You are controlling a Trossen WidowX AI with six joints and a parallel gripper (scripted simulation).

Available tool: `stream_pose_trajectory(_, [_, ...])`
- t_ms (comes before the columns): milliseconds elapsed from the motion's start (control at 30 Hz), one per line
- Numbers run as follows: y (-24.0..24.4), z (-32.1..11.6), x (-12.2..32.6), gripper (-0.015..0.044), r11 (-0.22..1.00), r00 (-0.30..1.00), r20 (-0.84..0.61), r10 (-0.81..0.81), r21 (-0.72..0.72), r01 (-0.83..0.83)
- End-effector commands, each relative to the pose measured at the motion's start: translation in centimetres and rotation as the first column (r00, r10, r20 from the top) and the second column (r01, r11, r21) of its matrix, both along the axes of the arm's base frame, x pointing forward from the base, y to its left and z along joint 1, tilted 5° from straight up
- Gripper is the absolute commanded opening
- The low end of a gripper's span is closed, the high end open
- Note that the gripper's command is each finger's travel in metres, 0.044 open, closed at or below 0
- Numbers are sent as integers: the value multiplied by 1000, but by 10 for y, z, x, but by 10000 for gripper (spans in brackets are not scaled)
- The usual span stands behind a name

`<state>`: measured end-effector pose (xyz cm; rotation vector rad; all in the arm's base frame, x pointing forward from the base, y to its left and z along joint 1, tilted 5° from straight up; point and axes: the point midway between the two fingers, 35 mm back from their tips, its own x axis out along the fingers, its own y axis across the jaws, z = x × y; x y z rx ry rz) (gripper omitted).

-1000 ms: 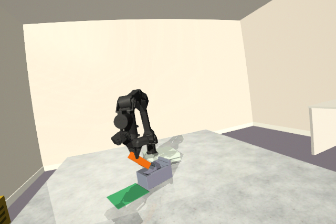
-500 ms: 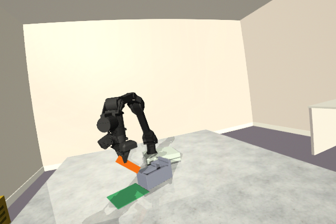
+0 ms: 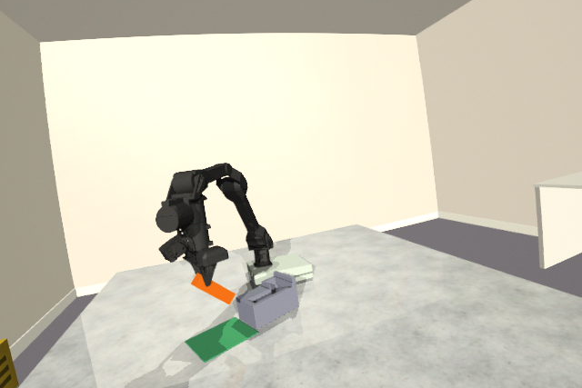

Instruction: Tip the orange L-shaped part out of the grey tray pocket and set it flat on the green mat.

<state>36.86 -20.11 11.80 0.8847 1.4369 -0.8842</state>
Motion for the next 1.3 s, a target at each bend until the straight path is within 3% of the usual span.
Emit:
stream_pose_trajectory(0, [-2,-6,-1,0,1000,1000,-1,2,-4,-3])
stream_pose_trajectory(1267, [0,-67,-3,0,1000,1000,-1,2,-4,-3])
